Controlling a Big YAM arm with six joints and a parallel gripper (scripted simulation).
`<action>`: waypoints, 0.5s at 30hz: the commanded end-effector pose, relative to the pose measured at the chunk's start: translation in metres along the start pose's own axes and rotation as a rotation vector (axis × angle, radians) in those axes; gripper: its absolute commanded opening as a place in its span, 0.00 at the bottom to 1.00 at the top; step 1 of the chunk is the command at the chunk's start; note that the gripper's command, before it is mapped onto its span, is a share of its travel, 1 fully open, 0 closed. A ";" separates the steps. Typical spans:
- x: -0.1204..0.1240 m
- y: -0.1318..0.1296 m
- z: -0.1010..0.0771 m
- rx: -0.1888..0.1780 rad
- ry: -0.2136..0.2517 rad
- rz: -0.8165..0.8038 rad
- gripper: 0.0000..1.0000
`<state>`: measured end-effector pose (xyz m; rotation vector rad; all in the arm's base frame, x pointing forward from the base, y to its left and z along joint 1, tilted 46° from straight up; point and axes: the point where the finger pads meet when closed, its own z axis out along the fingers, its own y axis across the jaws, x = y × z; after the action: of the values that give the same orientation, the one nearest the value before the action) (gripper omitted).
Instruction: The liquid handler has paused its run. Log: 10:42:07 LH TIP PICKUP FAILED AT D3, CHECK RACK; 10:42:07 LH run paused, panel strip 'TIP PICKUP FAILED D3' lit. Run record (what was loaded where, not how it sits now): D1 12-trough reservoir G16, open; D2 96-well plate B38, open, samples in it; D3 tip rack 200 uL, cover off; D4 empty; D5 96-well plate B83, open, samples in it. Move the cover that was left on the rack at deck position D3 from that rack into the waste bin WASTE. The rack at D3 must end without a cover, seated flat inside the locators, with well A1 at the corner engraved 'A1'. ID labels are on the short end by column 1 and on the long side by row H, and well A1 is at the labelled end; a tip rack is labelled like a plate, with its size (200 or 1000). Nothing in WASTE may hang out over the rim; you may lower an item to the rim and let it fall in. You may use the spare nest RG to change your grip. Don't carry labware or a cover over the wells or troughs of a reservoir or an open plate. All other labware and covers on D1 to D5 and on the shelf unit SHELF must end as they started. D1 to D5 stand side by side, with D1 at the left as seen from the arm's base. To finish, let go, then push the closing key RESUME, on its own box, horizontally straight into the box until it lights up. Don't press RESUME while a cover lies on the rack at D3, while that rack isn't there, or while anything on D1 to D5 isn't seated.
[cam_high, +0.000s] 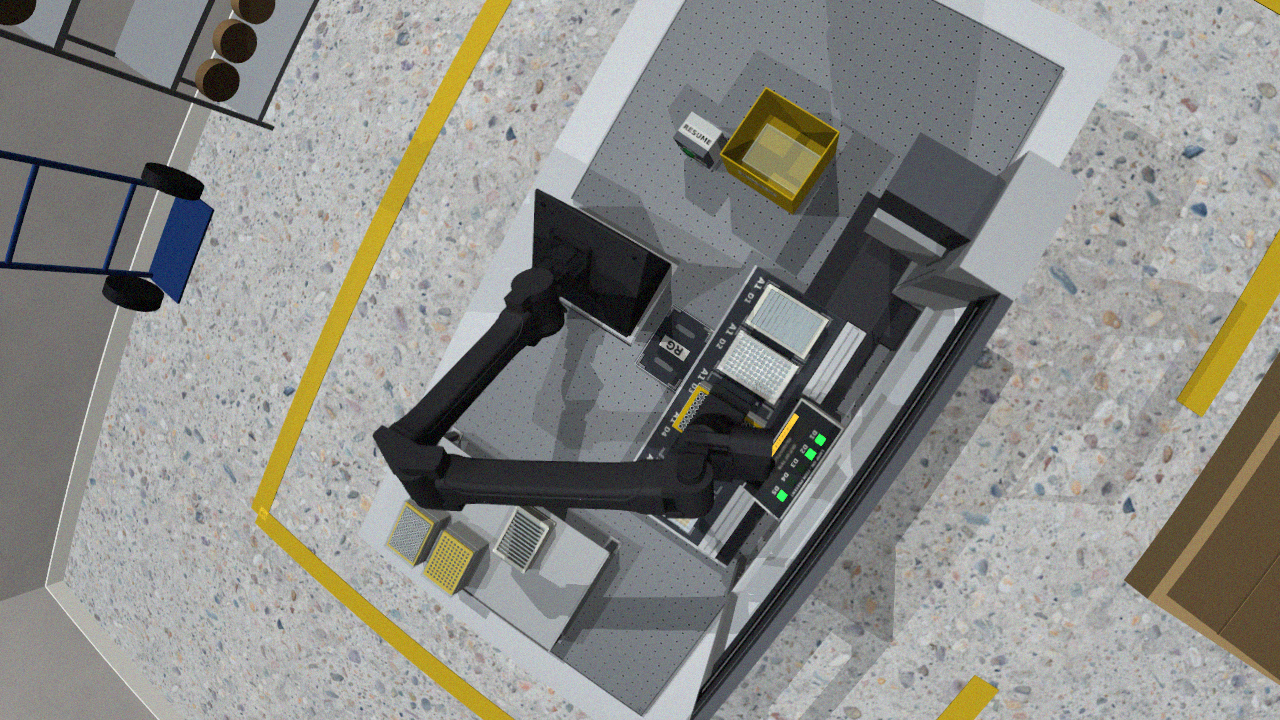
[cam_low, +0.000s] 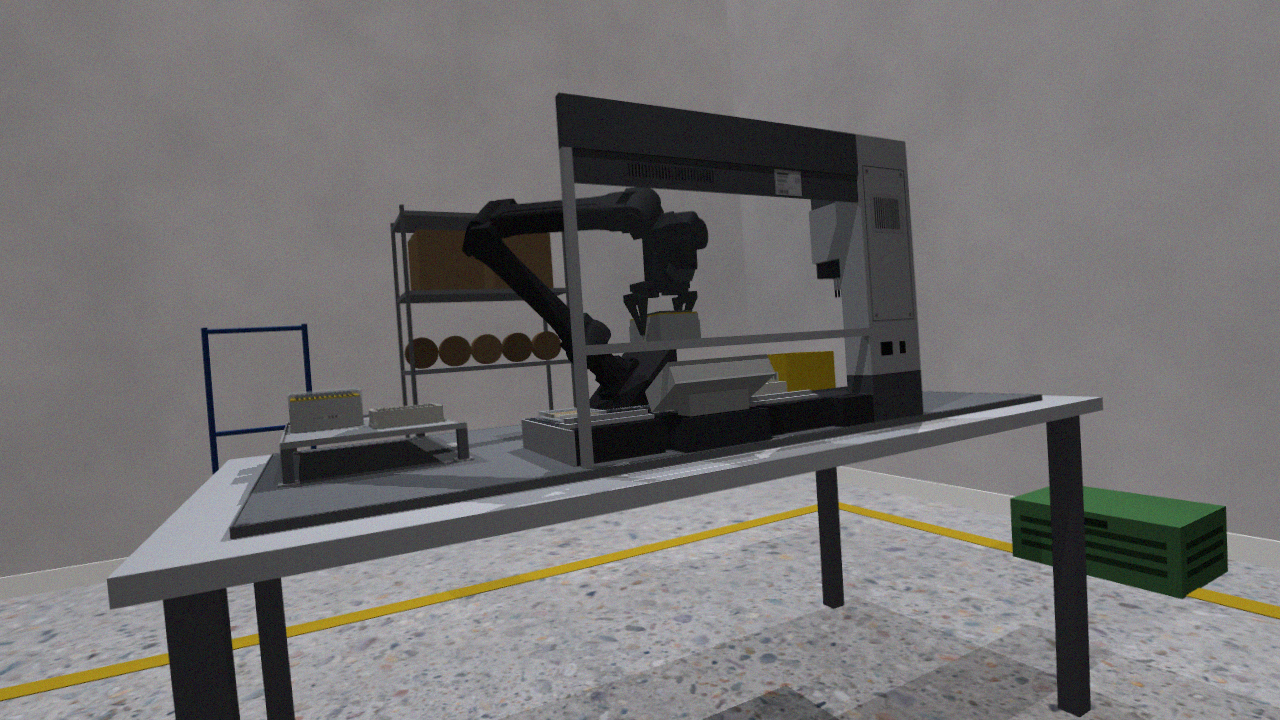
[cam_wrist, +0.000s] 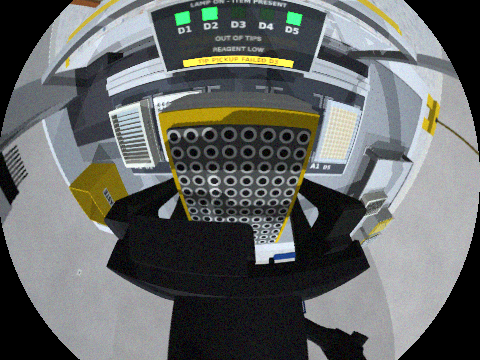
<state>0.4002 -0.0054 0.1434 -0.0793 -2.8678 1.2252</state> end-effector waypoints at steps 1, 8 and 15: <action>-0.004 0.003 -0.016 -0.013 -0.046 0.016 0.00; -0.004 0.004 -0.016 -0.013 -0.045 0.016 0.00; -0.003 0.004 -0.016 -0.013 -0.045 0.015 0.00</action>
<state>0.3999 -0.0053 0.1433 -0.0804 -2.8680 1.2256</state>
